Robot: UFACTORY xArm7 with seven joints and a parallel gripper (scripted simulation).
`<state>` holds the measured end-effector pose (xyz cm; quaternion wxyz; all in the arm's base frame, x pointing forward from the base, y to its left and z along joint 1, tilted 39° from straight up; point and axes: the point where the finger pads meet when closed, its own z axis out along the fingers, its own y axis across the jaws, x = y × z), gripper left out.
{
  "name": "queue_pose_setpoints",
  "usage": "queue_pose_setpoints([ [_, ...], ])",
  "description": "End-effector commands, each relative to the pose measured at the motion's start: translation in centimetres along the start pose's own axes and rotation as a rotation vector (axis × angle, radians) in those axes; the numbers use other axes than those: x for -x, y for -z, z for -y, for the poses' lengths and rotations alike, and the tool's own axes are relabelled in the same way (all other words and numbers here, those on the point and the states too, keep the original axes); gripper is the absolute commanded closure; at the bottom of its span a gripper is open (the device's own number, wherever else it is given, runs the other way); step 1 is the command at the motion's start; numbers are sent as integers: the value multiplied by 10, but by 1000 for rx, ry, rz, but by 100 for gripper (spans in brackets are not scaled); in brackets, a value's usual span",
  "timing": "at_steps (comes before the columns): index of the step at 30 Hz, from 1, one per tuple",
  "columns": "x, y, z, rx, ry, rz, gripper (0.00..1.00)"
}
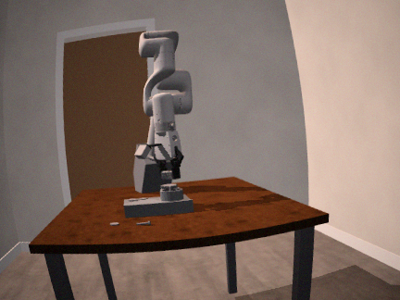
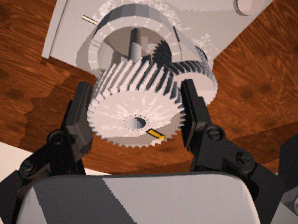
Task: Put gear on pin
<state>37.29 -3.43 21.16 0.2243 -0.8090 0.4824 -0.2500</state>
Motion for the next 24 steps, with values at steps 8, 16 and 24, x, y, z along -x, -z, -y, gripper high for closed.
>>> queue_pose_setpoints([
  [8,-1,1,1,5,-412,-13,100],
  [16,-1,1,1,4,-637,-14,100],
  [24,-1,1,1,1,-931,-15,100],
])
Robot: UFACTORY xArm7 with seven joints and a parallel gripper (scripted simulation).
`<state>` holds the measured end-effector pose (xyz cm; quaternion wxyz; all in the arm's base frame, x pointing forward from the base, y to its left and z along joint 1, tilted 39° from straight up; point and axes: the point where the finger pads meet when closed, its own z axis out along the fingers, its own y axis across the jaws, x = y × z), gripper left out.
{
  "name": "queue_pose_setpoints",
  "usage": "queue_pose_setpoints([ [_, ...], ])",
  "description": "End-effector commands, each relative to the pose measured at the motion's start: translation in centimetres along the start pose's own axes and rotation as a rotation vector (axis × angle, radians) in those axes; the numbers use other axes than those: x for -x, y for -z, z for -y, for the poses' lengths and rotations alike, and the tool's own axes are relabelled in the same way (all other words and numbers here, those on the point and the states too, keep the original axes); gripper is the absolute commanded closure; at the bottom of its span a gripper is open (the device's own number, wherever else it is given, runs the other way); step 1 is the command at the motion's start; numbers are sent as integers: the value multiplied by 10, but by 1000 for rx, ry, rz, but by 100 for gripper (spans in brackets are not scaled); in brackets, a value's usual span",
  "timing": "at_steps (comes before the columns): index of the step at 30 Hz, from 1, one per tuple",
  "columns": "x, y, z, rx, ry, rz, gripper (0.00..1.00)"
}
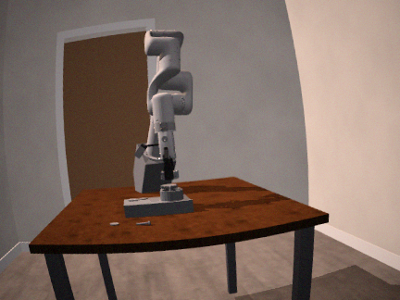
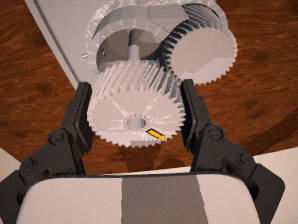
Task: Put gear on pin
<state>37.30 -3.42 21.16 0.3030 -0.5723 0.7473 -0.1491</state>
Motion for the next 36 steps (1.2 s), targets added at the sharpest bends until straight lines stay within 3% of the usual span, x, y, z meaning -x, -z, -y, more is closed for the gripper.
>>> queue_pose_setpoints([
  [1,0,1,1,-2,-208,-17,100],
  [23,0,1,1,-7,-829,-16,100],
  [36,0,1,1,-9,-1062,-16,100],
])
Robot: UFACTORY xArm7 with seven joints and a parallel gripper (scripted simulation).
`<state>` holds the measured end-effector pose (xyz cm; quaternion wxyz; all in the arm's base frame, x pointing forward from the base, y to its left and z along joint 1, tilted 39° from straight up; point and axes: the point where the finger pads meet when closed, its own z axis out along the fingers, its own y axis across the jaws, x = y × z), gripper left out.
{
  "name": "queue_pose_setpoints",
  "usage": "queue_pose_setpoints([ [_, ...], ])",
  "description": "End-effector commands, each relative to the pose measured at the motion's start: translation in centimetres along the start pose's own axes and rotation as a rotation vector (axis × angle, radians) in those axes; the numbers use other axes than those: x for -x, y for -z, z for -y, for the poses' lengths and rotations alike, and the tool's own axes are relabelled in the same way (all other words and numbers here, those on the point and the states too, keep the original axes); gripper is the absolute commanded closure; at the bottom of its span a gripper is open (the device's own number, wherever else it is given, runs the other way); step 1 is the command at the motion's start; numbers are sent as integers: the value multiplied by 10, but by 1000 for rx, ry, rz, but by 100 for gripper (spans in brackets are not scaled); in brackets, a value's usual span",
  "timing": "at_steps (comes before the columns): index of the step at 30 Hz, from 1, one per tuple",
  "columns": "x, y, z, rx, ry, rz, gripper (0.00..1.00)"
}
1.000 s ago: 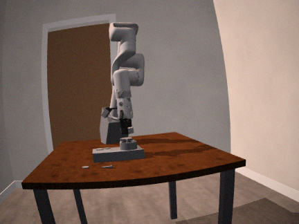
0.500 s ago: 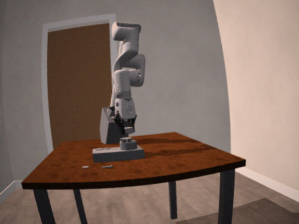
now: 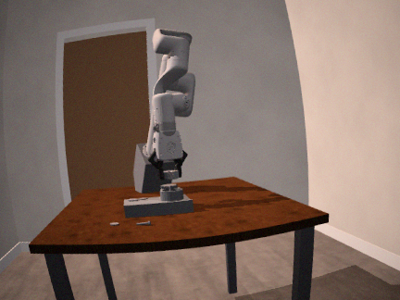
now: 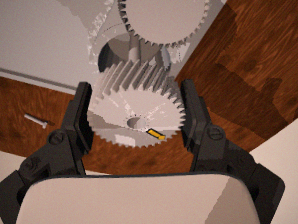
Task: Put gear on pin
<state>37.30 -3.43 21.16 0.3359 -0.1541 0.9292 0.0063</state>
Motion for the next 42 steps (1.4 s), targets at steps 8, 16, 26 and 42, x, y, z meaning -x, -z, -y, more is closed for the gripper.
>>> queue_pose_setpoints([
  [8,1,1,1,-7,-175,-4,100],
  [16,1,1,1,-7,-253,-4,100],
  [26,1,1,1,-7,-291,-4,100],
  [42,1,1,1,-7,-301,-4,100],
])
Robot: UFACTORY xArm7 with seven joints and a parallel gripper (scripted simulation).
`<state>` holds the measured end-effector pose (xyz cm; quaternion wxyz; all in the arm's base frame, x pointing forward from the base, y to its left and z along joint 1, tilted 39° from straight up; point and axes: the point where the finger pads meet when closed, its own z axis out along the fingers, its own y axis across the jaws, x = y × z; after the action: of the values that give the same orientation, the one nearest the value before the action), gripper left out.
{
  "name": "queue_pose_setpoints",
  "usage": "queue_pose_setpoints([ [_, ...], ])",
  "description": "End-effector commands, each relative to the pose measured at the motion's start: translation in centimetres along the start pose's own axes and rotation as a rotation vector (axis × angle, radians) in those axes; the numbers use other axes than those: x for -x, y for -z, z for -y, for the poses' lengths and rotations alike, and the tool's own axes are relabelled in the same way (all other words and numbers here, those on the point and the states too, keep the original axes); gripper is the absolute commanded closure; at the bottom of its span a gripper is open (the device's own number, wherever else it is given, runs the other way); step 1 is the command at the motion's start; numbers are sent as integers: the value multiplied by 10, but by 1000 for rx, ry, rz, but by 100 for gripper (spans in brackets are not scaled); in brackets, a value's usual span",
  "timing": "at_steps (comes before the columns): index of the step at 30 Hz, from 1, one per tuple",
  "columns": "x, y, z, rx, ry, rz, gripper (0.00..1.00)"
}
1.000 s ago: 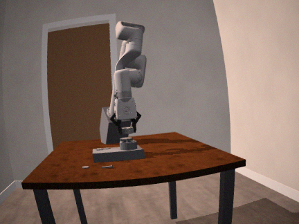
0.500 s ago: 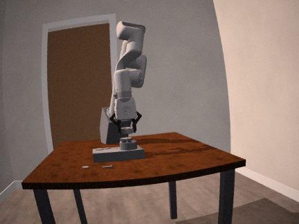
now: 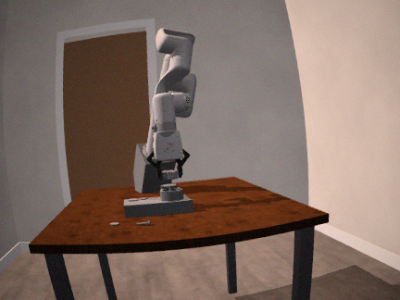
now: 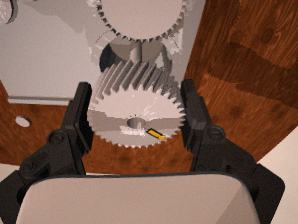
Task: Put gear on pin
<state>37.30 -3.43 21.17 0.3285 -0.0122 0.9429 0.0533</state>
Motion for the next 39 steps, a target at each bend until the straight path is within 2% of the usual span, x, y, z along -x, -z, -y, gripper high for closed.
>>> queue_pose_setpoints([
  [1,1,1,0,-1,0,3,100],
  [15,2,-3,0,-1,0,3,100],
  [27,4,-21,1,-1,0,3,100],
  [39,4,-22,1,-1,0,3,100],
])
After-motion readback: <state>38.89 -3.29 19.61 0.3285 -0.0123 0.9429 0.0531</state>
